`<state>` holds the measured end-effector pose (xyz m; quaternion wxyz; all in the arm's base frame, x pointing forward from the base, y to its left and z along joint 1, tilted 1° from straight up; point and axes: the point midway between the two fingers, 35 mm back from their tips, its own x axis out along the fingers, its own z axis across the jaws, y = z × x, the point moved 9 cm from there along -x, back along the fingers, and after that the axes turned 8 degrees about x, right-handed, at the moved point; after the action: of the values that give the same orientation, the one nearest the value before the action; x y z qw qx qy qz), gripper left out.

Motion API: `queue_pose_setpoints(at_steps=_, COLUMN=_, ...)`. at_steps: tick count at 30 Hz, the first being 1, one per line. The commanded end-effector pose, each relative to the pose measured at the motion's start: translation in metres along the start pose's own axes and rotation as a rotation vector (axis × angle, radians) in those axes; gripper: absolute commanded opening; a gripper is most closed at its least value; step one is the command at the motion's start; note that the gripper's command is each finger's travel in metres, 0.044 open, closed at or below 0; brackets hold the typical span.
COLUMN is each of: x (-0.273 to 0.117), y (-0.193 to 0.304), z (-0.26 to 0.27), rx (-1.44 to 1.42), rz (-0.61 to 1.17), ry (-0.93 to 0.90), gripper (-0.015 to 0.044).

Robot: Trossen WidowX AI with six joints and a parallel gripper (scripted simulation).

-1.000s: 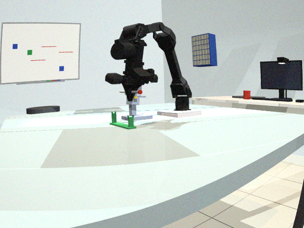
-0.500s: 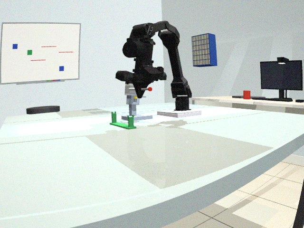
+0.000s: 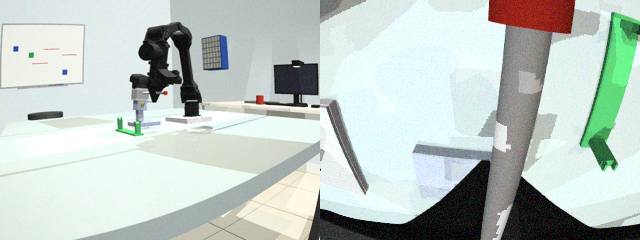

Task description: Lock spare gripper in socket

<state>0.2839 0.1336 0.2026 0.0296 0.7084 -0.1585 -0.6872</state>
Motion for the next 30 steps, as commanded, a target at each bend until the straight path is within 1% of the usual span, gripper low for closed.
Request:
queue_pose_setpoints(at_steps=1, x=0.007, y=-0.001, z=0.003, rx=0.005, rz=-0.003, ry=-0.004, gripper=0.0000)
queue_pose_setpoints(at_steps=10, x=0.041, y=-0.010, z=0.004, rx=0.007, rz=-0.005, ry=-0.008, gripper=0.0000)
queue_pose_setpoints(at_steps=14, x=0.051, y=-0.011, z=0.006, rx=0.009, rz=-0.006, ry=-0.004, gripper=0.0000)
queue_pose_setpoints(at_steps=30, x=0.049, y=-0.001, z=0.005, rx=0.010, rz=-0.007, ry=-0.002, gripper=0.0000)
